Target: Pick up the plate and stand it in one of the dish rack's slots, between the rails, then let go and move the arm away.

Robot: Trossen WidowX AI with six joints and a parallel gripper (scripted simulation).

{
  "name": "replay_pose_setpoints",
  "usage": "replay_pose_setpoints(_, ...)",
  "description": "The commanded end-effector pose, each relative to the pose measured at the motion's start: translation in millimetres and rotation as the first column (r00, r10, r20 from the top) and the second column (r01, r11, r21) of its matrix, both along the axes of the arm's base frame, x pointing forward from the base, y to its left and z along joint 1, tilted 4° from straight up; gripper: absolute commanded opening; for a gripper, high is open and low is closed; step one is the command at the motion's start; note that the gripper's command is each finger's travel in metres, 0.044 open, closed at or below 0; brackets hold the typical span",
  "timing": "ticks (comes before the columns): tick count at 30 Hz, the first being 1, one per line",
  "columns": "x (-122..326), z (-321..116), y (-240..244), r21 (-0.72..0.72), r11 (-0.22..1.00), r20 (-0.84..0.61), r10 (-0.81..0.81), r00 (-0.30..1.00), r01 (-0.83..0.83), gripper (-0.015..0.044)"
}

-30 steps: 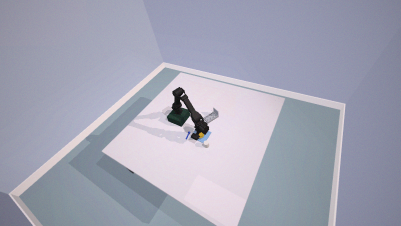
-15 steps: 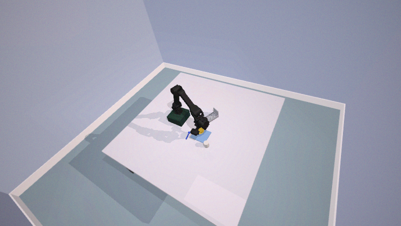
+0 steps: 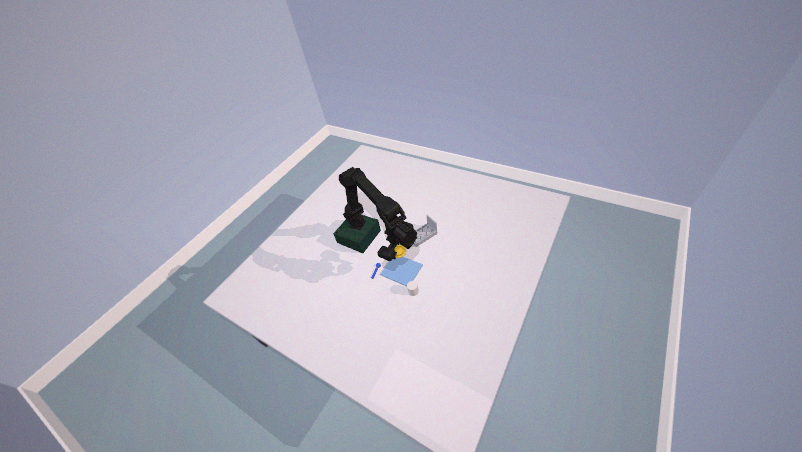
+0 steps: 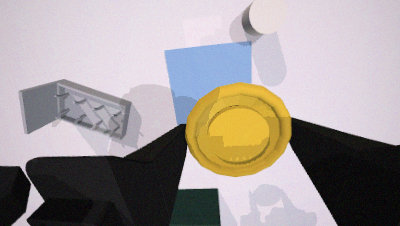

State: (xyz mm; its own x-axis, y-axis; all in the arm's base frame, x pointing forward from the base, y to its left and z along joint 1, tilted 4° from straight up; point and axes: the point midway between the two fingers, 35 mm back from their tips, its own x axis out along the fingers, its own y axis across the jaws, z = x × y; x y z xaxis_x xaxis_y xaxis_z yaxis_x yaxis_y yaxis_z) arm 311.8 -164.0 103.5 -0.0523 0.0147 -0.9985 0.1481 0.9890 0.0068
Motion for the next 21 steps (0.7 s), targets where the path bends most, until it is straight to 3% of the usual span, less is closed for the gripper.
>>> replay_pose_setpoints(1,0.9,16.8,-0.3,-0.006,1.000,0.007,-0.004,1.000,0.004,0.0000)
replay_pose_setpoints(5,1.1,18.1,9.4,-0.006,1.000,0.007,-0.027,1.000,0.027,0.0000)
replay_pose_setpoints(16,-34.0,19.6,147.2,-0.014,0.921,0.001,-0.388,0.922,0.388,0.0000)
replay_pose_setpoints(21,-38.2,19.1,154.4,-0.015,0.912,0.001,-0.410,0.912,0.409,0.0000)
